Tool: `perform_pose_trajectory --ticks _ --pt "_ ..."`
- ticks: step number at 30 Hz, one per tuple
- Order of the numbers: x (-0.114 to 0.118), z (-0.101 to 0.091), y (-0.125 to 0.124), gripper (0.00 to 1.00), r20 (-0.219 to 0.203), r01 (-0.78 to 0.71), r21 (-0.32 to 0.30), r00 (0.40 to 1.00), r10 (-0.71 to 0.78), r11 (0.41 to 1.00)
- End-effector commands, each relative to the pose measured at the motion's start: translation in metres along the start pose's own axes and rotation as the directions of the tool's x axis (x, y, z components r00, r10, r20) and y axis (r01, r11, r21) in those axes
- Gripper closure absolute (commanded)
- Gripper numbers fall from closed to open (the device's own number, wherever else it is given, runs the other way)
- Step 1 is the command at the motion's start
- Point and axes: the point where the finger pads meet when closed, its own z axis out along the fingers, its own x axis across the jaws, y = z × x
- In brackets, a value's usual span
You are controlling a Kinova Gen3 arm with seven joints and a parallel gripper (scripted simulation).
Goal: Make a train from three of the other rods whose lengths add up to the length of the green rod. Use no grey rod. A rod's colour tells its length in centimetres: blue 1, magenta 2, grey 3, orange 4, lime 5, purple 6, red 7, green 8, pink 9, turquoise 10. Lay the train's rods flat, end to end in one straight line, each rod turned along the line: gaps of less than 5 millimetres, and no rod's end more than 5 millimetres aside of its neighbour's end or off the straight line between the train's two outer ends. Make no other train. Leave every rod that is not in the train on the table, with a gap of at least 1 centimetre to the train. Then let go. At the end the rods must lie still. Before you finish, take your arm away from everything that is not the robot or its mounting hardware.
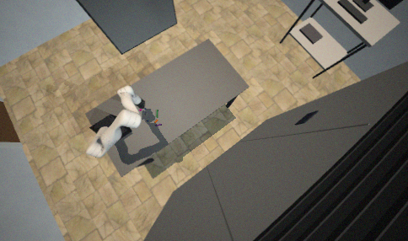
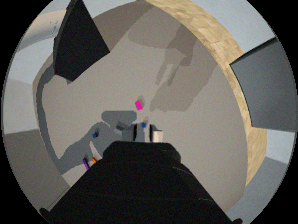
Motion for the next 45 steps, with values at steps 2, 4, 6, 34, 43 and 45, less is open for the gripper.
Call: perform_pose_trajectory --ticks 2,4,6,34,43,45 --pt "0.001 -0.001 -0.001 0.46 -0.006 -0.006 0.0 1.0 0.006 1.0" --pt "0.001 -0.001 -0.001 0.46 -0.006 -0.006 0.0 1.0 0.006 1.0" --pt "0.001 -0.001 -0.001 0.46 -0.006 -0.006 0.0 1.0 0.006 1.0" --pt "0.001 0.011 -0.001 0.46 -0.007 -0.006 -0.001 1.0 0.006 1.0" --pt "0.001 0.026 -0.002 0.46 -0.004 -0.004 0.0 1.0 0.004 1.0" --pt "0.001 0.029 -0.002 0.46 -0.004 -0.004 0.0 1.0 0.004 1.0"
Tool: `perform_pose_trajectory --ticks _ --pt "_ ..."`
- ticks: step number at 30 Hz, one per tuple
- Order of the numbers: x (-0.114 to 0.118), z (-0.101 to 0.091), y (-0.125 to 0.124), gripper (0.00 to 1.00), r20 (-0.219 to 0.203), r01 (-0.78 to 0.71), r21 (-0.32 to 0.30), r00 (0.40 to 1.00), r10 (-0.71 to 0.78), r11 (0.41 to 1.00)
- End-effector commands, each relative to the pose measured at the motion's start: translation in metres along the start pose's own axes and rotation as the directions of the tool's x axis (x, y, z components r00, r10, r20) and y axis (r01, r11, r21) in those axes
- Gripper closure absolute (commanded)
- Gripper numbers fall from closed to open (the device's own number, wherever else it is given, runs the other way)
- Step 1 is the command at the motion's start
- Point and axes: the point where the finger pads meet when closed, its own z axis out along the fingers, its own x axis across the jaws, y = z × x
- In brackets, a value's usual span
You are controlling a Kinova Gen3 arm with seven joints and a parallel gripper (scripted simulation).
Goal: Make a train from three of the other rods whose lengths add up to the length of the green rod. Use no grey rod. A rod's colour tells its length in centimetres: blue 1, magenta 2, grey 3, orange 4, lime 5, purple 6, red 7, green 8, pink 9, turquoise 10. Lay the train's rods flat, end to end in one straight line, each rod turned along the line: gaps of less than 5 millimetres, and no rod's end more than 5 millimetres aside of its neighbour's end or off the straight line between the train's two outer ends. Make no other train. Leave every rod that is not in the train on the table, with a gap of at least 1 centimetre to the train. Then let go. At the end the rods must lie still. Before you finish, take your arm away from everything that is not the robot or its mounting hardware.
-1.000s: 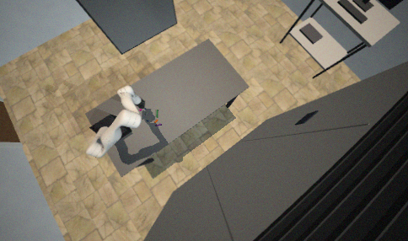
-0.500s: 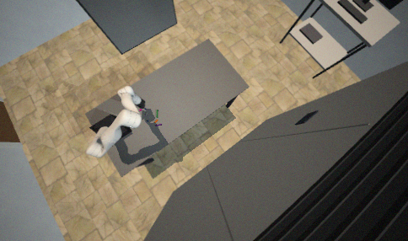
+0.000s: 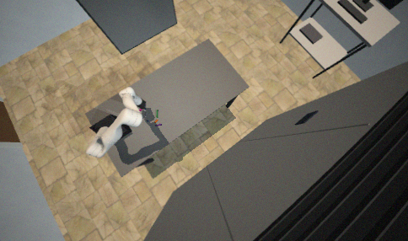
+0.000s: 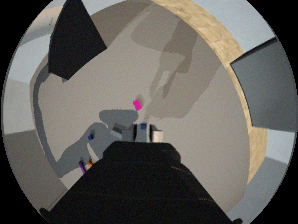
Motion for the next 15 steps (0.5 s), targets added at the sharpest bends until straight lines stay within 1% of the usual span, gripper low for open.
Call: perform_pose_trajectory --ticks 1,5,15 --pt "-0.001 0.008 -0.002 0.46 0.001 -0.003 0.002 1.0 0.003 1.0" --pt "-0.001 0.01 -0.001 0.46 -0.001 -0.005 0.001 1.0 0.005 1.0" --pt "-0.001 0.024 -0.002 0.46 0.001 -0.004 0.002 1.0 0.004 1.0"
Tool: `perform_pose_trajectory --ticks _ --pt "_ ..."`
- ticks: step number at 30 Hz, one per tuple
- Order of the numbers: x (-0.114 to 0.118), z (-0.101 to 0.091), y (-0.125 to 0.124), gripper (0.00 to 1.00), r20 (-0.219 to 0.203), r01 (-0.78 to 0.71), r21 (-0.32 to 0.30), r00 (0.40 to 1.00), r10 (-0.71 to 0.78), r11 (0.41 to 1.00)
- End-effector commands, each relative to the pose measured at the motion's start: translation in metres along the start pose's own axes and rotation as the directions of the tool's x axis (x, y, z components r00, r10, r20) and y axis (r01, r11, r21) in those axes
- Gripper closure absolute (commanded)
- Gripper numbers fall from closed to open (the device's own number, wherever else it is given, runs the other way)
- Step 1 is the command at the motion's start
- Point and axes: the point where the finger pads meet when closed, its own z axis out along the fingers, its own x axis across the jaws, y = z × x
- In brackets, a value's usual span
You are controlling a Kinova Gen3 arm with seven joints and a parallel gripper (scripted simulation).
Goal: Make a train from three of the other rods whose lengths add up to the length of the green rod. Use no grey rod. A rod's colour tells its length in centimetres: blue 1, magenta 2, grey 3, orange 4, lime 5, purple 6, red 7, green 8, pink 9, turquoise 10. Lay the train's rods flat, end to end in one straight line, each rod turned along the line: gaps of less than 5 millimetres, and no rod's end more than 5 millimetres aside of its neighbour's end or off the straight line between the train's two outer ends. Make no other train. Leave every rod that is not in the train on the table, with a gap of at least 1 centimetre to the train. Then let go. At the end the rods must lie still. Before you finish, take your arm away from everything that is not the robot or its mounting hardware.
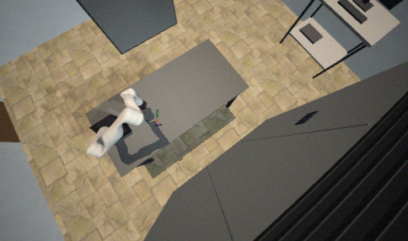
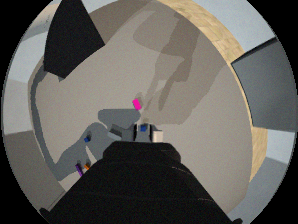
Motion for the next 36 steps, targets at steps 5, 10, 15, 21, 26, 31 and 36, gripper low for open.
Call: perform_pose_trajectory --ticks 5,10,15,21,26,31,36 --pt "-0.0004 0.0073 -0.0009 0.46 -0.001 -0.004 0.001 1.0 0.004 1.0" --pt "-0.0004 0.0087 -0.0007 0.46 -0.002 -0.005 0.001 1.0 0.005 1.0" --pt "-0.0004 0.0093 -0.0007 0.46 -0.002 -0.005 0.001 1.0 0.005 1.0" --pt "-0.0004 0.0094 -0.0007 0.46 -0.002 -0.005 0.001 1.0 0.005 1.0" --pt "-0.0004 0.0094 -0.0007 0.46 -0.002 -0.005 0.001 1.0 0.005 1.0" --pt "-0.0004 0.0094 -0.0007 0.46 -0.002 -0.005 0.001 1.0 0.005 1.0" --pt "-0.0004 0.0094 -0.0007 0.46 -0.002 -0.005 0.001 1.0 0.005 1.0"
